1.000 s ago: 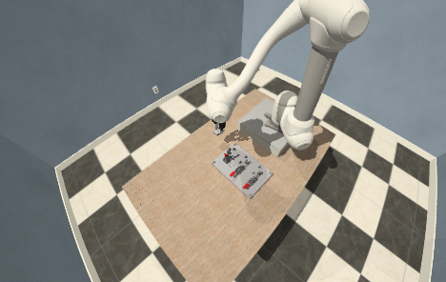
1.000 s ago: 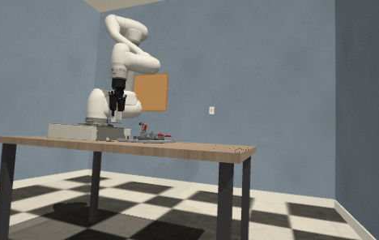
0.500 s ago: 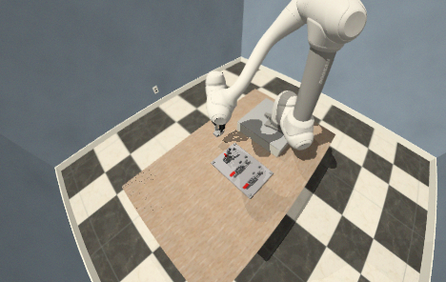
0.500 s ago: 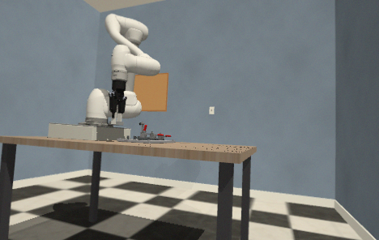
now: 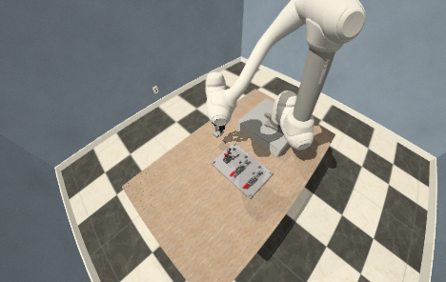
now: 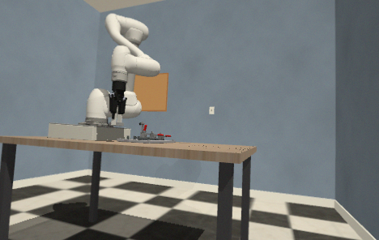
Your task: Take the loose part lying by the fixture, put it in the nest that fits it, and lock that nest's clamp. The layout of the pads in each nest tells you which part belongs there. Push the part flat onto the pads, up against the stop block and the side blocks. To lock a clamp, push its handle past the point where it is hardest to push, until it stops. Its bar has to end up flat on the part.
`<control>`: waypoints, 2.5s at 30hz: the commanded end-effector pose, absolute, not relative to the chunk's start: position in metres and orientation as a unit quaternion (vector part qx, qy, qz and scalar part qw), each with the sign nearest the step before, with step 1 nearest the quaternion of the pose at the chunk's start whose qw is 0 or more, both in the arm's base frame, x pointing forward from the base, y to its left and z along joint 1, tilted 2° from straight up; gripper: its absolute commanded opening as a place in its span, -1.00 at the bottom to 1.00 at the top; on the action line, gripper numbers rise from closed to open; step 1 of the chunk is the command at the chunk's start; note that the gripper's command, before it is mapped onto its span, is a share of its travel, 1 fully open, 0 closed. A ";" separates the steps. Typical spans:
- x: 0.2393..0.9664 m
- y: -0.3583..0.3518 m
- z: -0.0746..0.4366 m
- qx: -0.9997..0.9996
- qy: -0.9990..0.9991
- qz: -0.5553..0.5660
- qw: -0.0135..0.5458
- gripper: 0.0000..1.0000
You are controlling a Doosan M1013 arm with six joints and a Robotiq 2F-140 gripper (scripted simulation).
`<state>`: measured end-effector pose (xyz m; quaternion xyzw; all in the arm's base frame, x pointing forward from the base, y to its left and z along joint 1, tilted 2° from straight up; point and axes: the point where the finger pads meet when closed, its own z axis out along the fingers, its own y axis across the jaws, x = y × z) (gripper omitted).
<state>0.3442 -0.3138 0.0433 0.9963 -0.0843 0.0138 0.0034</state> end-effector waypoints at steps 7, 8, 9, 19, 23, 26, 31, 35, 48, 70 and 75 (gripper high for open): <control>0.344 -0.314 0.043 0.996 -0.084 0.014 0.003 -0.80; 0.344 -0.314 0.043 0.996 -0.084 0.014 0.003 -0.80; 0.344 -0.314 0.043 0.996 -0.084 0.014 0.003 -0.80; 0.344 -0.314 0.043 0.996 -0.084 0.014 0.003 -0.80; 0.344 -0.314 0.043 0.996 -0.084 0.014 0.003 -0.80; 0.344 -0.314 0.043 0.996 -0.084 0.014 0.003 -0.80; 0.344 -0.313 0.043 0.996 -0.084 0.014 0.003 -0.80; 0.345 -0.312 0.043 0.996 -0.084 0.014 0.003 -0.80; 0.351 -0.280 0.041 0.996 -0.084 0.014 0.003 -0.80; 0.366 -0.195 0.035 0.996 -0.084 0.014 0.003 -0.80; 0.370 -0.177 0.034 0.996 -0.084 0.014 0.003 -0.80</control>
